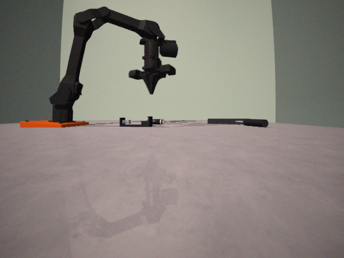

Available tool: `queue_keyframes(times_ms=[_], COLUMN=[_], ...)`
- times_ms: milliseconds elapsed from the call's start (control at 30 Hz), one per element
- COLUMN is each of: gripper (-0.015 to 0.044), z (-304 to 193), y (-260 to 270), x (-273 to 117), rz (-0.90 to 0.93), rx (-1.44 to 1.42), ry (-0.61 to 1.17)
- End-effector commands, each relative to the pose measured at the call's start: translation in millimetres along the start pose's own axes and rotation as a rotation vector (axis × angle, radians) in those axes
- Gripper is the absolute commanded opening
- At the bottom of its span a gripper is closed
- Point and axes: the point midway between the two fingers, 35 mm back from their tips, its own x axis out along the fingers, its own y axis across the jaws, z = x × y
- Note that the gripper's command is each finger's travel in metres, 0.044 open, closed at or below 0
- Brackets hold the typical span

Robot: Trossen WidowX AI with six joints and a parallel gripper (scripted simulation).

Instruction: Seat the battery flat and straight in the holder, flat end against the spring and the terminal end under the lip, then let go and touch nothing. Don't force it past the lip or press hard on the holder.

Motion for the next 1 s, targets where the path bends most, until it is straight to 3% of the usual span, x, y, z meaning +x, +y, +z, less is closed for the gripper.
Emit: queue_keyframes(times_ms=[0,267,333,567,833,967], gripper=[0.0000,0.0000,0.0053,0.0224,0.0224,0.0224], z=[-1,-1,-1,0,-2,-2], y=[1,1,0,-10,-19,-20], x=[-7,-3,-1,28,61,63], rz=[0.000,0.002,0.002,0.001,0.003,0.003], rx=[-0.005,0.000,0.066,0.753,1.542,1.607], ry=[-0.005,0.002,0.002,-0.001,-0.005,-0.005])
